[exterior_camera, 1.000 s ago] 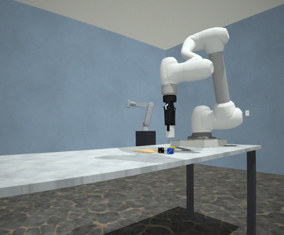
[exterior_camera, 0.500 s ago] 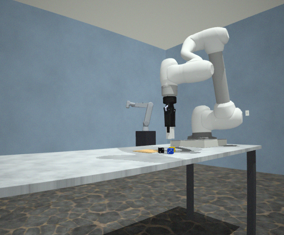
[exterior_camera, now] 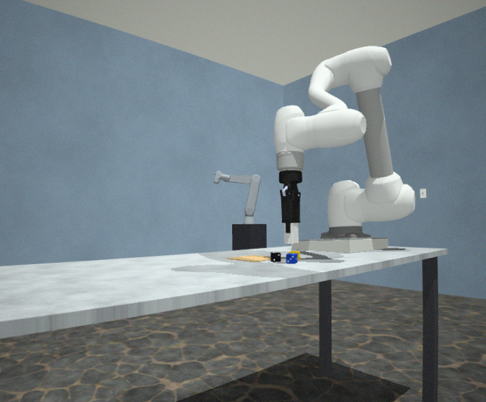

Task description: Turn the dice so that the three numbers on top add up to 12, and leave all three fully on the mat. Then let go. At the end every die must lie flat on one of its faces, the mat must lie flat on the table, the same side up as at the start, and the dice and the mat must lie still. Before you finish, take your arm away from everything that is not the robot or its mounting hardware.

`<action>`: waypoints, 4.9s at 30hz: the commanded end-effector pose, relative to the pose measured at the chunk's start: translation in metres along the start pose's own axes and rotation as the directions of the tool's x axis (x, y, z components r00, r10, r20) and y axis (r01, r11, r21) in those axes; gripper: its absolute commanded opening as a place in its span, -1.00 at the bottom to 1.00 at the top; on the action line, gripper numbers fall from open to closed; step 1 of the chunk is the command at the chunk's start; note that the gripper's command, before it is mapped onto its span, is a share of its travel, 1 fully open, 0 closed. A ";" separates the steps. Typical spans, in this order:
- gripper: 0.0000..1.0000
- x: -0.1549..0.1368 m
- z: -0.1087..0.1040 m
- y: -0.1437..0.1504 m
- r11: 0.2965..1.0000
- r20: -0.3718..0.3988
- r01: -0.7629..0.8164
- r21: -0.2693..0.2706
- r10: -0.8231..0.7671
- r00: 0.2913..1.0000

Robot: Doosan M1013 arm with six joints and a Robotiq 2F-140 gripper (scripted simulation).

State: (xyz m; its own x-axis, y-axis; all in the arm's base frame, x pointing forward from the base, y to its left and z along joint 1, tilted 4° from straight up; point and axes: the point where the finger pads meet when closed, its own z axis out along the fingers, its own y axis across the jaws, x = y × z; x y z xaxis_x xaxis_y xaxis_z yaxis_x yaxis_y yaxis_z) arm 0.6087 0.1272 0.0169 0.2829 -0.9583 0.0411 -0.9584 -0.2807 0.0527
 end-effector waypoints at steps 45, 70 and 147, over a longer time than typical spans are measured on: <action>-0.44 0.000 0.025 0.000 1.000 0.000 0.000 0.000 0.000 1.000; -0.44 0.000 0.025 0.000 1.000 0.000 0.000 0.000 0.000 1.000; -0.68 0.000 0.061 0.000 1.000 0.000 0.000 0.000 0.000 1.000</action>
State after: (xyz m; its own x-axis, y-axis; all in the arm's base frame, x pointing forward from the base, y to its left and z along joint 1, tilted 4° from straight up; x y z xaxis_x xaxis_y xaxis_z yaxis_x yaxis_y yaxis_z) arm 0.6064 0.1238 -0.0440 0.2829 -0.9583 0.0412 -0.9584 -0.2807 0.0526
